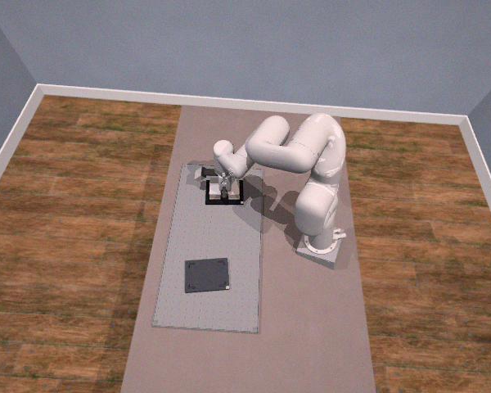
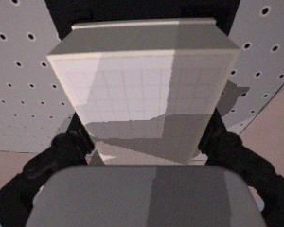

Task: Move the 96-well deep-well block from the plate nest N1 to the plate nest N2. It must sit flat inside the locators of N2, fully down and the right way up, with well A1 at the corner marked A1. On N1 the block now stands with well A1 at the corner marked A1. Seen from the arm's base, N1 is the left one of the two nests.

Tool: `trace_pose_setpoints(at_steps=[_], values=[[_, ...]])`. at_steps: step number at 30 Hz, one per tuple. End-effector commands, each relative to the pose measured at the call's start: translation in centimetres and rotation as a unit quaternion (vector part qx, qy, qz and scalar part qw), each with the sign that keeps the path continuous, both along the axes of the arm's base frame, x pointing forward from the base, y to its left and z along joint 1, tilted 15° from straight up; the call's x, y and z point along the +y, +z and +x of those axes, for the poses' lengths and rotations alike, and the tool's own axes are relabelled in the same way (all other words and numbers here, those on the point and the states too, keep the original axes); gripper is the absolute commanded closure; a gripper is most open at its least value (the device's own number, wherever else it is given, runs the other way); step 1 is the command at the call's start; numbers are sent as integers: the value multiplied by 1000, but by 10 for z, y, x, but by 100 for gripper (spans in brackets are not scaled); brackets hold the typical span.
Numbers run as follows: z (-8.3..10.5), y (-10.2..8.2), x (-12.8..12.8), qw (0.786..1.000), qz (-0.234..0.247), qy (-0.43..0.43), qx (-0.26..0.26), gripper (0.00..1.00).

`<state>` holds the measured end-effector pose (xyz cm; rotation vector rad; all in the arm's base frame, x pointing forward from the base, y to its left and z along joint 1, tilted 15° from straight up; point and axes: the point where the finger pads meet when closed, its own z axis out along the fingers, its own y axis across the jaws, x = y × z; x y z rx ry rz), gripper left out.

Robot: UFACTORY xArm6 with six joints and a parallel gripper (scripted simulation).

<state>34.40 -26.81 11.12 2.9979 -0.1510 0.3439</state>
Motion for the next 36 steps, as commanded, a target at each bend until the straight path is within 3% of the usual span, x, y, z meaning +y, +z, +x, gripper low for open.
trace_pose_setpoints(at_steps=[1, 30, 31, 36], values=[[1, 1, -1, 1000, -1, 0, -1, 100], [2, -3, -1, 1000, -1, 0, -1, 100], [2, -4, -1, 1000, -1, 0, -1, 0], [2, -4, -1, 1000, -1, 0, -1, 0]])
